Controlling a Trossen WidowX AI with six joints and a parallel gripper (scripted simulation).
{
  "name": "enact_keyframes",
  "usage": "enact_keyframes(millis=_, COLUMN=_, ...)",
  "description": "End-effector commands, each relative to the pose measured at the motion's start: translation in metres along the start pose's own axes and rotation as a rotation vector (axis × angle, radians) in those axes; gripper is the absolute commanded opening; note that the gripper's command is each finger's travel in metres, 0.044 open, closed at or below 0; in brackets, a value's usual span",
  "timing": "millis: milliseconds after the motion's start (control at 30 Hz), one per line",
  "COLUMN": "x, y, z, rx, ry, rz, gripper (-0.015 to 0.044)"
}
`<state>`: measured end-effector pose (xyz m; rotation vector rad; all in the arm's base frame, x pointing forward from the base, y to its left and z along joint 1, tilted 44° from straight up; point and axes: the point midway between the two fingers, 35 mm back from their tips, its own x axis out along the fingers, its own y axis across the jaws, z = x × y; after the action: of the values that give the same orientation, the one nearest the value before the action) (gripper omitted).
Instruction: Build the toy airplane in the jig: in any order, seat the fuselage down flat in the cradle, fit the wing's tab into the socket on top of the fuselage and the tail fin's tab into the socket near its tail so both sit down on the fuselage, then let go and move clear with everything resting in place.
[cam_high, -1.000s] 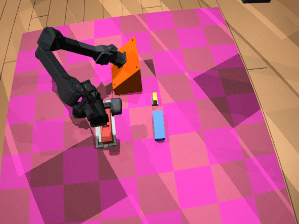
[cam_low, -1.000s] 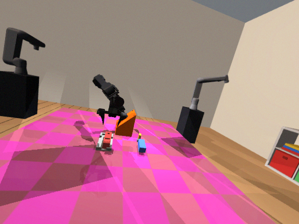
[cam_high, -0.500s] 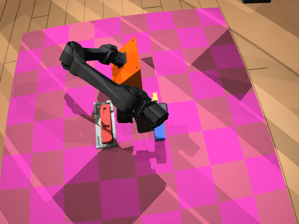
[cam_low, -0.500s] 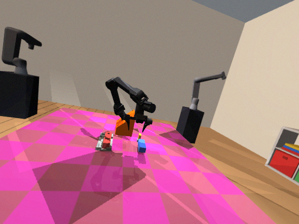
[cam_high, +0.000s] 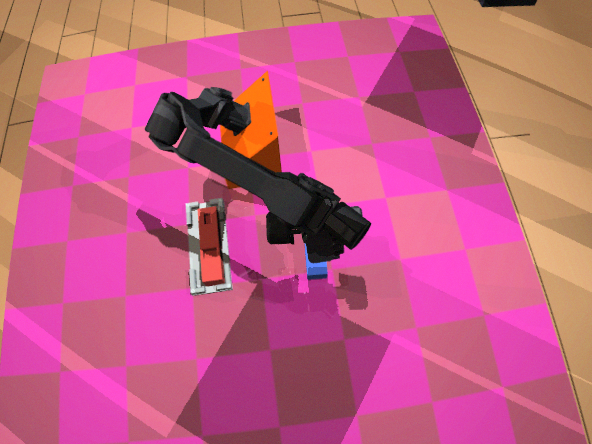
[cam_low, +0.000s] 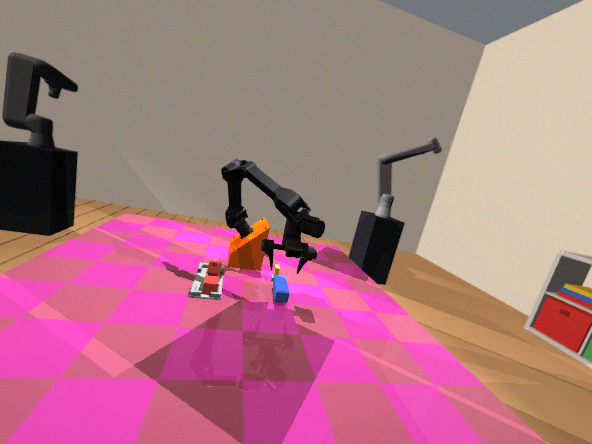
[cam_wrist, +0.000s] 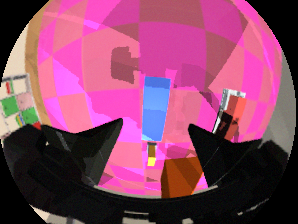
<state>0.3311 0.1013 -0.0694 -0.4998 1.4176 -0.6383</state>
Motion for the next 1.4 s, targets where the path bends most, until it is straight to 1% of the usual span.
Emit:
enact_keyframes(millis=0, x=0.017, y=0.001, z=-0.005, rx=-0.018, ry=0.009, rz=-0.016, gripper=0.044)
enact_keyframes(millis=100, x=0.018, y=0.001, z=-0.005, rx=-0.018, ry=0.009, rz=-0.017, gripper=0.044)
enact_keyframes(millis=200, x=0.032, y=0.001, z=-0.005, rx=-0.018, ry=0.009, rz=-0.017, gripper=0.044)
enact_keyframes(millis=400, x=0.033, y=0.001, z=-0.005, rx=-0.018, ry=0.009, rz=-0.017, gripper=0.044)
enact_keyframes(millis=1333, x=0.074, y=-0.001, z=-0.005, rx=-0.018, ry=0.009, rz=-0.02, gripper=0.044)
enact_keyframes(millis=1367, x=0.074, y=-0.001, z=-0.005, rx=-0.018, ry=0.009, rz=-0.02, gripper=0.0414)
